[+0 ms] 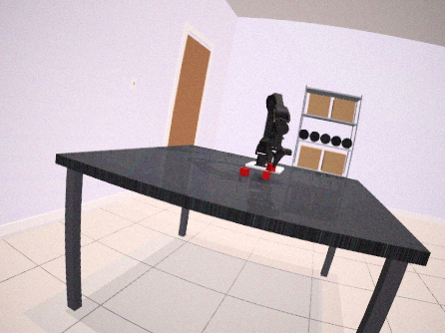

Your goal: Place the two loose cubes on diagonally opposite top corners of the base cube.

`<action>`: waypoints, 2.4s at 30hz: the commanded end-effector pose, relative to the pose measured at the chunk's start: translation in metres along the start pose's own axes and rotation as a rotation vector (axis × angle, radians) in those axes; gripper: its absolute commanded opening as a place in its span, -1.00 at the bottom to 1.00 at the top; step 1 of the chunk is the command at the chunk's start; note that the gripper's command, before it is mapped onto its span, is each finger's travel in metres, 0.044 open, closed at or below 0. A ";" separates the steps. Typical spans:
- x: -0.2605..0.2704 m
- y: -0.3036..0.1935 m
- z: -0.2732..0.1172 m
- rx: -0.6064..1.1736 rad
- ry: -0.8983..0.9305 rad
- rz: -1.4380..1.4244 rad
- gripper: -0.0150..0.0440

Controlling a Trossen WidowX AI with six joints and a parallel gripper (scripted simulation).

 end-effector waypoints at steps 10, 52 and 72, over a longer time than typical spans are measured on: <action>-0.001 -0.001 0.004 0.002 -0.007 0.001 -0.14; -0.001 -0.001 -0.016 0.003 -0.003 0.000 0.20; -0.002 0.000 -0.025 0.007 -0.009 -0.030 0.38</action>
Point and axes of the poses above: the point midway between the two fingers, 35 mm back from their tips, its own z axis out along the fingers, its own x axis across the jaws, y = z × x, the point moved 6 cm from there along -z, back along the fingers, and after that the axes turned 10 degrees about -z, right-handed, at the moved point
